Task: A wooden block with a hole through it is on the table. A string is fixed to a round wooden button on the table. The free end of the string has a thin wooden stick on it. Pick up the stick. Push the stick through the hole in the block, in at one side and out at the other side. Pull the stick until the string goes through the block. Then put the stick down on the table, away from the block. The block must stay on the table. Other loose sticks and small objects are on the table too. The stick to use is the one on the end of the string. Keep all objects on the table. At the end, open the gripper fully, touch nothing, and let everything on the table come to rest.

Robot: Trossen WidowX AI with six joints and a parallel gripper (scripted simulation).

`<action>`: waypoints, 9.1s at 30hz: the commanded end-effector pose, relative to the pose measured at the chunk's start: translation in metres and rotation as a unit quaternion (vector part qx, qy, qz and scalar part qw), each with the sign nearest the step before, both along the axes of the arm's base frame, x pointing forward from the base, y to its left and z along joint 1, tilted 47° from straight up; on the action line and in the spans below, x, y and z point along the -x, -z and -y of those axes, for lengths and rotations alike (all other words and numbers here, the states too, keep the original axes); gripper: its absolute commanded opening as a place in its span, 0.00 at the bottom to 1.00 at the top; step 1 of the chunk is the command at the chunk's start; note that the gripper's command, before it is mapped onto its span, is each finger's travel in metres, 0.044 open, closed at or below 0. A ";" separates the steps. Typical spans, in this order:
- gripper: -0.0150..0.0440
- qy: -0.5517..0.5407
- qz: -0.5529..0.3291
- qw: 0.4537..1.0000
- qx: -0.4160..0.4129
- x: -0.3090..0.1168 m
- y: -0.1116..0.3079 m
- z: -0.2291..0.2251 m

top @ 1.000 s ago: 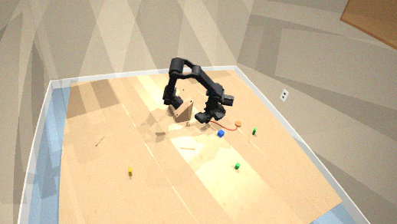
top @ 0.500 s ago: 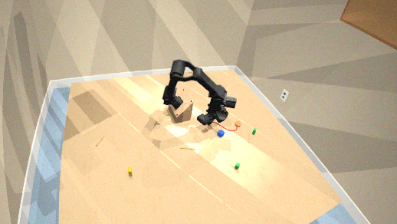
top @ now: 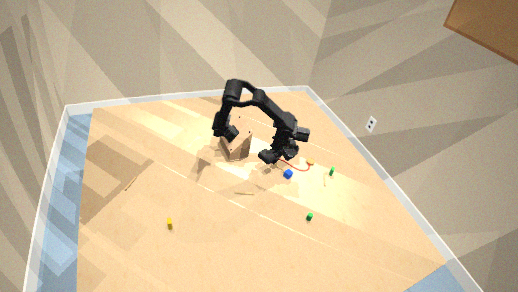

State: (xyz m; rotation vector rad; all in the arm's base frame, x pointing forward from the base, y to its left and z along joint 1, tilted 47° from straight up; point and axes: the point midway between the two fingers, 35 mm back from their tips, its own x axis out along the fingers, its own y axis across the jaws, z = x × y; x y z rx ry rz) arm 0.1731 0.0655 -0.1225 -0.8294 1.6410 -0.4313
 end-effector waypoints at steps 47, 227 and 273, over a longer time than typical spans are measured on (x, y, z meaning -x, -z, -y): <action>0.46 0.000 0.003 1.000 -0.001 -0.051 0.012 -0.009; 0.25 -0.695 -0.717 0.002 -0.053 -0.126 0.030 -0.019; 0.25 -0.705 -0.707 0.003 -0.056 -0.177 0.042 -0.029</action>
